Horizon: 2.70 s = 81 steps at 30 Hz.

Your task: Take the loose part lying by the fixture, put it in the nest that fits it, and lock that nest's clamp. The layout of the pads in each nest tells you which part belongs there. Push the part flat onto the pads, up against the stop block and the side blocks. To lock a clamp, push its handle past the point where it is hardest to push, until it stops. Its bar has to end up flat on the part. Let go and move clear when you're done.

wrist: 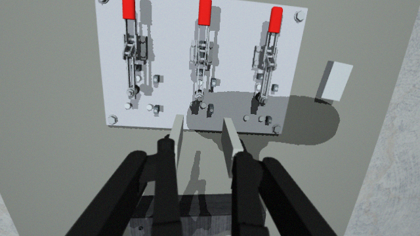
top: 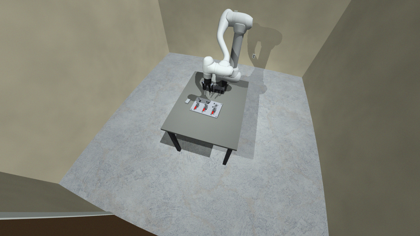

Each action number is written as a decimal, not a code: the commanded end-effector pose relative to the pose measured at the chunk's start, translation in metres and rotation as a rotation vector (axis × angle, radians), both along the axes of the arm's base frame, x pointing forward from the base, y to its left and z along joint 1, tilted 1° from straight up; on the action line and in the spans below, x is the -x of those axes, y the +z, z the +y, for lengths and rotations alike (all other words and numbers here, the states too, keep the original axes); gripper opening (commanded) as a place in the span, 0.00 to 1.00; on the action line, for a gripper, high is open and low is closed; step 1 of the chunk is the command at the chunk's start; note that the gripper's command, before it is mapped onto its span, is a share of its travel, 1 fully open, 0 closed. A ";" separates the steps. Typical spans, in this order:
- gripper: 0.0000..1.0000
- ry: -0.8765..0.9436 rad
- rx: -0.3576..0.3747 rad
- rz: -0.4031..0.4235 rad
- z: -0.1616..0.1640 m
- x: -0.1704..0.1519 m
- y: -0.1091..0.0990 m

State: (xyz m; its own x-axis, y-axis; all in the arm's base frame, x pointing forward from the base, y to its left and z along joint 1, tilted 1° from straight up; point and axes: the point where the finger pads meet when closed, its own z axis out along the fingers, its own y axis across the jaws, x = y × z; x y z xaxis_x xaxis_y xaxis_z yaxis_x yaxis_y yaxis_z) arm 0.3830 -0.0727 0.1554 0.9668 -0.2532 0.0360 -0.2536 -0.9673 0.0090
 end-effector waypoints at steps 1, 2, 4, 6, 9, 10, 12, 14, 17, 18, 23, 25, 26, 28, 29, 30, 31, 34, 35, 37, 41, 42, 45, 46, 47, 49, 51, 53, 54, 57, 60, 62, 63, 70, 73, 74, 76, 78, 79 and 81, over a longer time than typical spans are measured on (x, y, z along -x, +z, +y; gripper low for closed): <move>0.35 0.000 0.000 0.000 0.000 0.000 0.000; 0.35 0.000 0.000 0.000 0.000 0.000 0.000; 0.35 0.000 0.000 0.000 0.000 0.000 0.000; 0.35 0.000 0.000 0.000 0.000 0.000 0.000; 0.35 0.000 0.000 0.000 0.000 0.000 0.000; 0.35 0.000 0.000 0.000 0.000 0.000 0.000; 0.35 0.000 0.000 0.000 0.000 0.000 0.000; 0.35 0.000 0.000 0.000 0.000 0.000 0.000; 0.35 0.000 -0.001 0.000 0.000 0.000 0.000; 0.35 0.001 -0.001 0.001 0.000 0.000 0.000; 0.35 0.003 -0.004 0.004 0.000 0.000 0.000; 0.35 0.005 -0.005 0.005 0.000 0.000 -0.001; 0.35 0.005 -0.006 0.006 0.000 0.000 -0.001; 0.35 0.005 -0.006 0.006 0.000 0.000 -0.001; 0.35 0.006 -0.007 0.007 0.000 0.000 -0.001; 0.35 0.007 -0.008 0.007 0.000 0.000 -0.001; 0.35 0.007 -0.008 0.008 0.000 0.000 -0.001; 0.35 0.009 -0.010 0.010 0.000 0.000 -0.001; 0.35 0.009 -0.010 0.010 0.000 0.000 -0.001; 0.35 0.009 -0.011 0.010 0.000 0.000 -0.001; 0.35 0.009 -0.011 0.010 0.000 0.000 -0.001; 0.35 0.009 -0.011 0.010 0.000 -0.001 -0.001; 0.35 0.009 -0.011 0.010 0.000 -0.001 -0.001; 0.35 0.009 -0.011 0.010 -0.001 -0.002 -0.001; 0.35 0.009 -0.011 0.010 -0.001 -0.004 -0.001; 0.35 0.009 -0.011 0.010 -0.002 -0.009 -0.001; 0.35 0.009 -0.011 0.010 -0.004 -0.016 -0.001; 0.35 0.009 -0.011 0.010 -0.006 -0.024 -0.001; 0.35 0.009 -0.011 0.010 -0.007 -0.030 0.000; 0.35 0.009 -0.011 0.010 -0.011 -0.047 0.000; 0.35 0.009 -0.011 0.010 -0.015 -0.066 0.000; 0.35 0.009 -0.011 0.010 -0.015 -0.066 0.000; 0.35 0.009 -0.011 0.010 -0.017 -0.072 0.001; 0.35 0.009 -0.011 0.010 -0.025 -0.110 0.001; 0.35 0.009 -0.011 0.010 -0.027 -0.119 0.002; 0.35 0.009 -0.011 0.010 -0.028 -0.121 0.002; 0.35 0.009 -0.011 0.010 -0.028 -0.123 0.002; 0.35 0.009 -0.011 0.010 -0.028 -0.123 0.002; 0.35 0.009 -0.011 0.010 -0.028 -0.123 0.002; 0.35 0.009 -0.011 0.010 -0.028 -0.124 0.002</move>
